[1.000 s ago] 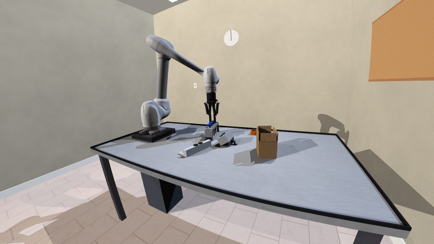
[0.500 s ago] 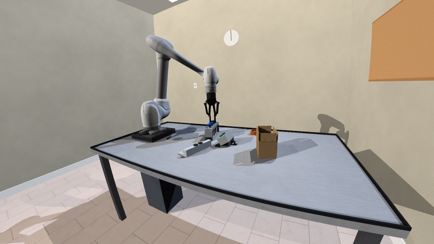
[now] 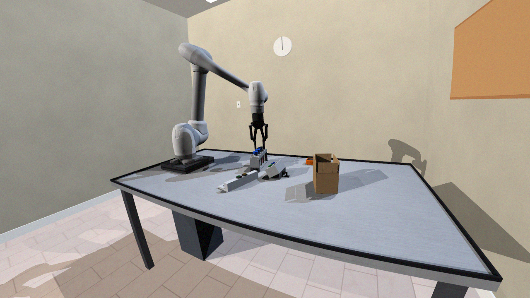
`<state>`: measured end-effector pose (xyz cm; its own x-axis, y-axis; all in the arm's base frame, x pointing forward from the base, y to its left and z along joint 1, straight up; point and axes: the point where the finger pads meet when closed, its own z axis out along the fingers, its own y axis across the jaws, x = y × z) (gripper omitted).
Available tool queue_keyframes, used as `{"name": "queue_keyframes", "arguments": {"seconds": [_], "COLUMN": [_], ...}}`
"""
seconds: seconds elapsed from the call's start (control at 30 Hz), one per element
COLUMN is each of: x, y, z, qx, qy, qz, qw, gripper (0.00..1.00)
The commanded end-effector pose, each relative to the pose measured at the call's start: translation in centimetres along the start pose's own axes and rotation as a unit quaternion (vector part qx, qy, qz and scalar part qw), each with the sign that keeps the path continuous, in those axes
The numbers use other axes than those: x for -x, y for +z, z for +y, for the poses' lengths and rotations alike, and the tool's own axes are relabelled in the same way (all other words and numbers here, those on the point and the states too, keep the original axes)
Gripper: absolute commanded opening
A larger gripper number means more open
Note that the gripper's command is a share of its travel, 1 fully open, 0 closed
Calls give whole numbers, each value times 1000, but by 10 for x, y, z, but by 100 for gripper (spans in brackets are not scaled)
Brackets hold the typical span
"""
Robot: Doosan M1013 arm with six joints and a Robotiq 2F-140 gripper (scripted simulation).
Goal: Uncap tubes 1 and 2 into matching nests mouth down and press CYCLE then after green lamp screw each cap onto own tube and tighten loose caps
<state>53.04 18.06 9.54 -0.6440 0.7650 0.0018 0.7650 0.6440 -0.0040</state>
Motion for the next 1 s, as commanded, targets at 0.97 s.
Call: {"name": "queue_keyframes", "arguments": {"seconds": [0.97], "x": [0], "y": [-1], "z": [0], "qx": [0], "qy": [500], "qz": [0], "qw": [866], "gripper": [30]}}
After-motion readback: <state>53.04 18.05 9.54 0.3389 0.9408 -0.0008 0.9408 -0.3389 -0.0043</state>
